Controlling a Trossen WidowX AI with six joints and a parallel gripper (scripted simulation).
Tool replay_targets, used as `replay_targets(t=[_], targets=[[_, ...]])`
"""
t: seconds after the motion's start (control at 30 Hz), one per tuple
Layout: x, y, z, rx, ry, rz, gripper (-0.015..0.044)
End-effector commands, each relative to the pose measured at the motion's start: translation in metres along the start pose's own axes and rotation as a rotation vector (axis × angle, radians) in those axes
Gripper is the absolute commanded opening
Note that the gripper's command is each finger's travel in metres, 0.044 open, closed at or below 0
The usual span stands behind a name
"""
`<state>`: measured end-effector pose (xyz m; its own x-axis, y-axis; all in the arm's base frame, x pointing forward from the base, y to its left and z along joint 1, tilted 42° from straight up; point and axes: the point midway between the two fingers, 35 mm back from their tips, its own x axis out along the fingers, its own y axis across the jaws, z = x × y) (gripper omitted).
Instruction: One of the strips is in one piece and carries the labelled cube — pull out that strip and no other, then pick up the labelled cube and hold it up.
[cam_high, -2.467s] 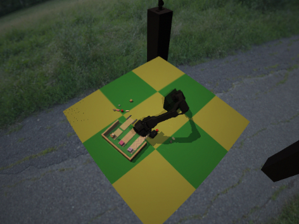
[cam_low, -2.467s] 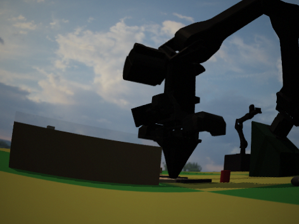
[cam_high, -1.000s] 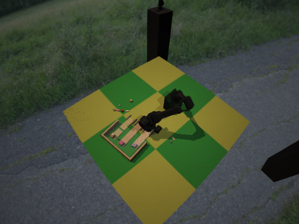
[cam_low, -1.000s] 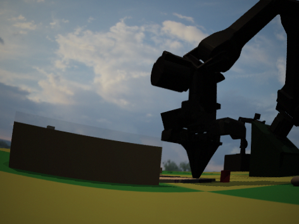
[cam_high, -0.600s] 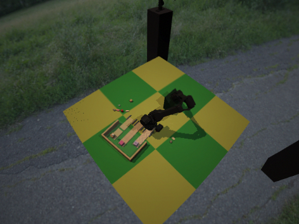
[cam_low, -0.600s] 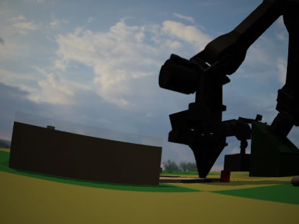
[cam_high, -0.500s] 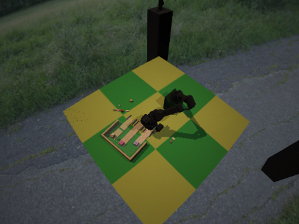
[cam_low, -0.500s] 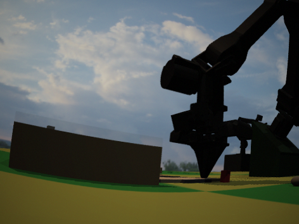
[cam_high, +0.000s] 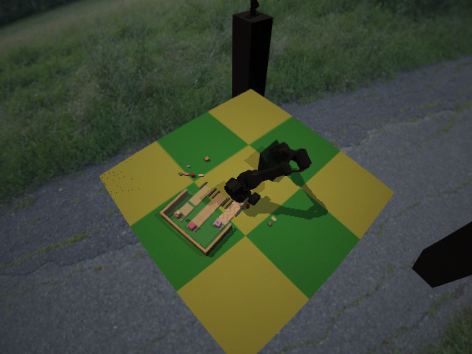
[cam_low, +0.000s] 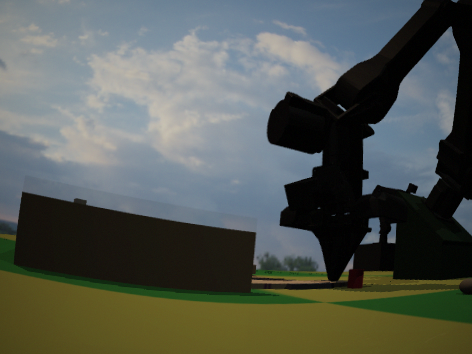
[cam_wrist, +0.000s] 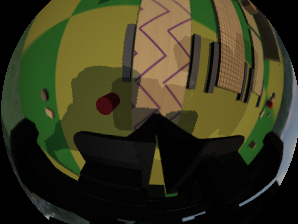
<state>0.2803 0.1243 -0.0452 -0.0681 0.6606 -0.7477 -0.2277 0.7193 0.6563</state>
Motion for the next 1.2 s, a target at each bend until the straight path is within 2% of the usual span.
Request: replay_targets(t=[0.0, 1.17], targets=[[0.005, 0.000, -0.016, 0.012, 0.029, 0.004, 0.0000], [0.004, 0.000, -0.064, 0.014, 0.031, 0.004, 0.0000]])
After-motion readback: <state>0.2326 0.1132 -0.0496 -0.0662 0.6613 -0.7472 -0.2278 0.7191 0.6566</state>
